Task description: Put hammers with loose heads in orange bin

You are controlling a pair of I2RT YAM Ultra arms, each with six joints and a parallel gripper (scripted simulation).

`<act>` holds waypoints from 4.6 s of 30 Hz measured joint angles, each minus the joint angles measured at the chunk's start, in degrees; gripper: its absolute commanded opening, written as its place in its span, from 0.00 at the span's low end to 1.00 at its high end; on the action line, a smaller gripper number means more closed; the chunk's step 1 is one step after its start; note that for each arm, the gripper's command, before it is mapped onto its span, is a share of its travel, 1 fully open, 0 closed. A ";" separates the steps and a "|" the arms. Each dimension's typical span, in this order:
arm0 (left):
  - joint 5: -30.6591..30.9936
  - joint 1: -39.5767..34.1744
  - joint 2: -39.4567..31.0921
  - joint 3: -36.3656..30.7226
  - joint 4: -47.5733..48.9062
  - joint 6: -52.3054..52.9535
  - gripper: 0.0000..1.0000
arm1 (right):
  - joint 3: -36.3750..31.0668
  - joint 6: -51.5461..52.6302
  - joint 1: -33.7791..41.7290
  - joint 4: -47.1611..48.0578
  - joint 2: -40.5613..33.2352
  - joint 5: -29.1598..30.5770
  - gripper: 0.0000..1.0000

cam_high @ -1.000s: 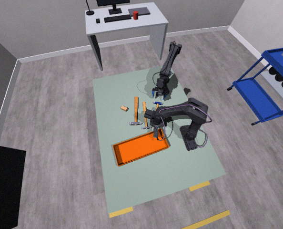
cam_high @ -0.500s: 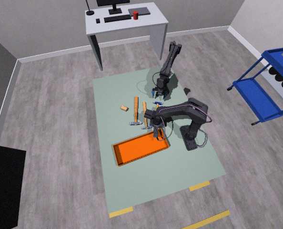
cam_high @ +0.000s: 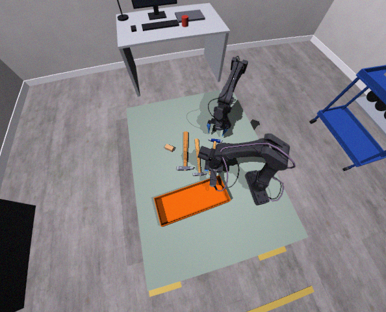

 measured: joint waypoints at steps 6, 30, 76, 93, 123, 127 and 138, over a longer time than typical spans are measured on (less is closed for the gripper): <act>0.00 0.00 -0.70 1.25 -2.60 0.00 1.00 | 0.00 0.00 0.00 0.00 0.00 0.00 1.00; -7.41 -0.15 3.56 16.76 -6.12 11.93 0.45 | 3.91 -4.52 -2.03 0.63 3.65 9.94 0.54; -0.44 6.10 48.43 77.18 -30.49 86.95 0.45 | 46.80 -51.56 -36.41 -10.47 61.02 3.87 0.54; -0.44 6.12 48.59 73.90 -30.40 87.78 0.45 | 45.33 -51.67 -36.06 -8.76 62.77 3.67 0.54; -0.44 6.21 48.59 71.52 -27.04 87.78 0.45 | 44.41 -51.78 -36.06 -6.34 63.71 3.67 0.28; -0.44 6.21 48.59 71.52 -27.04 87.78 0.45 | 44.41 -51.84 -36.06 -6.34 63.71 3.67 0.02; -0.44 6.21 48.59 71.52 -27.04 87.78 0.32 | 44.41 -51.84 -36.06 -6.34 63.71 3.67 0.25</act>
